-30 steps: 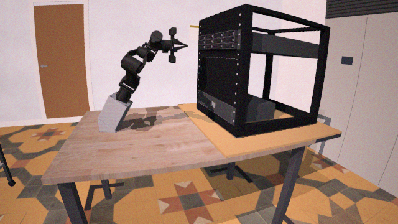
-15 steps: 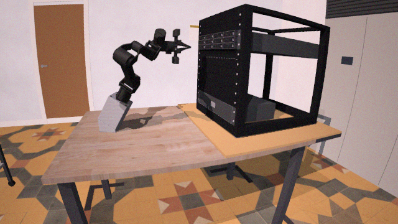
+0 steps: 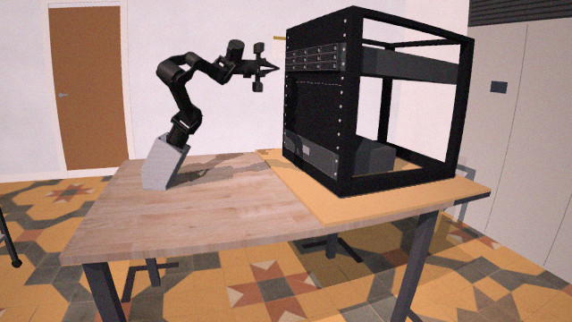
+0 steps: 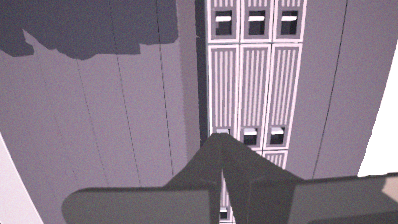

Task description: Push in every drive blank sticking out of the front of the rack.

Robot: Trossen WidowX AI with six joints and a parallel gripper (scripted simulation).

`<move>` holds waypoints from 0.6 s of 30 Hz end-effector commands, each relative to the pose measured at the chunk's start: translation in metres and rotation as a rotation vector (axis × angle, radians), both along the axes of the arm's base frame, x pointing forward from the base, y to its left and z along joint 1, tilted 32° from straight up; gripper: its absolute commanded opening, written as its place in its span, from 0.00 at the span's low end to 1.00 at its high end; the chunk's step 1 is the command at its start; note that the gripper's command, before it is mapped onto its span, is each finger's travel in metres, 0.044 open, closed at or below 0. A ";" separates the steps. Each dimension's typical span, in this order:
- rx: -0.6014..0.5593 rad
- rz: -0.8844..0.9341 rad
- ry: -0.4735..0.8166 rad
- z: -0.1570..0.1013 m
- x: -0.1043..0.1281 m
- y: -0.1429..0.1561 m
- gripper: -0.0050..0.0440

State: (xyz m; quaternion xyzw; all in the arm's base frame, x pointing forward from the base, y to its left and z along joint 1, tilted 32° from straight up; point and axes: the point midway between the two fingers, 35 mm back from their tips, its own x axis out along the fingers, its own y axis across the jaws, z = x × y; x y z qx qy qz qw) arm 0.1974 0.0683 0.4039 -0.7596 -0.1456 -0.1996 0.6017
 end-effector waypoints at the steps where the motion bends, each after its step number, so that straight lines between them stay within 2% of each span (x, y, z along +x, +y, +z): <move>1: 0.017 0.006 -0.016 0.010 -0.001 -0.002 0.00; 6: 0.017 0.006 -0.016 0.012 0.003 -0.002 0.00; 18: 0.017 0.006 -0.016 0.028 0.031 -0.003 0.00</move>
